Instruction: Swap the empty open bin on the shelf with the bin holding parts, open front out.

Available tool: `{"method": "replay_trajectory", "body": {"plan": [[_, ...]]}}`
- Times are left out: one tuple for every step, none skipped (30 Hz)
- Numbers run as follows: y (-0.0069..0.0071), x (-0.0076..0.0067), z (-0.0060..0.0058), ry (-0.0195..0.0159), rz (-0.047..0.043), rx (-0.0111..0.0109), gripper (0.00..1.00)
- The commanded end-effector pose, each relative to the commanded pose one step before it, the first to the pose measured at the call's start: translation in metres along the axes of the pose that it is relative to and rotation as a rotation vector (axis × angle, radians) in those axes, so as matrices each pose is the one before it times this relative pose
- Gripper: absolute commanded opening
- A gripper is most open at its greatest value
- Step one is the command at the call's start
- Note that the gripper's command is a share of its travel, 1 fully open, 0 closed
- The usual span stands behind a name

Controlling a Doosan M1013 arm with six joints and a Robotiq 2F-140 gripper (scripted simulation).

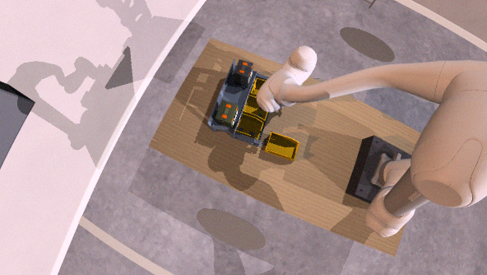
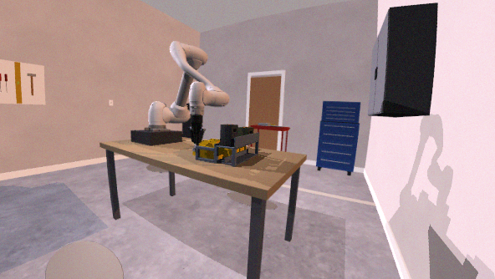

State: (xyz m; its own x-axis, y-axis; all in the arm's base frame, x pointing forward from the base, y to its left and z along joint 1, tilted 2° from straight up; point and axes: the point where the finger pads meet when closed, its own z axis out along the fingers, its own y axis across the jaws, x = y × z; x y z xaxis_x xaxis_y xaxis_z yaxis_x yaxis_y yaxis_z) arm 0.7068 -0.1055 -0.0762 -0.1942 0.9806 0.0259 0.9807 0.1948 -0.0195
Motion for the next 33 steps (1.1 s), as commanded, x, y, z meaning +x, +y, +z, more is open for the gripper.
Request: {"method": "replay_trajectory", "body": {"plan": [[0.00191, 0.00393, 0.00272, 0.00769, 0.00476, 0.00490, 0.10], [0.00055, 0.00000, -0.00001, 0.00000, 0.00000, 0.00000, 0.10], [0.00061, 0.00000, -0.00001, 0.00000, 0.00000, 0.00000, 0.10], [0.00000, 0.00000, 0.00000, 0.00000, 0.00000, 0.00000, 0.10], [0.00000, 0.00000, 0.00000, 0.00000, 0.00000, 0.00000, 0.10], [0.00068, 0.00000, -0.00001, 0.00000, 0.00000, 0.00000, 0.10], [0.00075, 0.00000, -0.00001, 0.00000, 0.00000, 0.00000, 0.10], [0.00082, 0.00000, -0.00001, 0.00000, 0.00000, 0.00000, 0.10], [0.00089, 0.00000, -0.00001, 0.00000, 0.00000, 0.00000, 0.10], [0.00095, 0.00000, -0.00001, 0.00000, 0.00000, 0.00000, 0.10], [0.00102, 0.00000, -0.00001, 0.00000, 0.00000, 0.00000, 0.10], [0.00108, 0.00000, -0.00001, 0.00000, 0.00000, 0.00000, 0.10], [0.00114, 0.00000, -0.00002, 0.00000, 0.00000, 0.00000, 0.10], [0.00119, 0.00000, -0.00002, 0.00000, 0.00000, 0.00000, 0.10], [0.00125, 0.00000, -0.00002, 0.00000, 0.00000, 0.00000, 0.10], [0.00130, 0.00000, -0.00002, 0.00000, 0.00000, 0.00000, 0.10], [0.00134, 0.00000, -0.00002, 0.00000, 0.00000, 0.00000, 0.10], [0.00138, 0.00000, -0.00002, 0.00000, 0.00000, 0.00000, 0.10], [0.00142, 0.00000, -0.00002, 0.00000, 0.00000, 0.00000, 0.10], [0.00145, 0.00000, -0.00002, 0.00000, 0.00000, 0.00000, 0.10], [0.00000, 0.00000, 0.00000, 0.00000, 0.00000, 0.00000, 0.10], [0.00000, 0.00000, 0.00000, 0.00000, 0.00000, 0.00000, 0.10], [0.00148, 0.00000, -0.00002, 0.00000, 0.00000, 0.00000, 0.10], [0.00150, 0.00000, -0.00002, 0.00000, 0.00000, 0.00000, 0.10], [0.00152, 0.00000, -0.00002, 0.00000, 0.00000, 0.00000, 0.10], [0.00153, 0.00000, -0.00002, 0.00000, 0.00000, 0.00000, 0.10], [0.00154, 0.00000, -0.00002, 0.00000, 0.00000, 0.00000, 0.10], [0.00154, 0.00000, -0.00002, 0.00000, 0.00000, 0.00000, 0.10], [0.00154, 0.00000, -0.00002, 0.00000, 0.00000, 0.00000, 0.10], [0.00153, 0.00000, -0.00002, 0.00000, 0.00000, 0.00000, 0.10], [0.00152, 0.00000, -0.00002, 0.00000, 0.00000, 0.00000, 0.10], [0.00150, 0.00000, -0.00002, 0.00000, 0.00000, 0.00000, 0.10], [0.00148, 0.00000, -0.00002, 0.00000, 0.00000, 0.00000, 0.10]]}}
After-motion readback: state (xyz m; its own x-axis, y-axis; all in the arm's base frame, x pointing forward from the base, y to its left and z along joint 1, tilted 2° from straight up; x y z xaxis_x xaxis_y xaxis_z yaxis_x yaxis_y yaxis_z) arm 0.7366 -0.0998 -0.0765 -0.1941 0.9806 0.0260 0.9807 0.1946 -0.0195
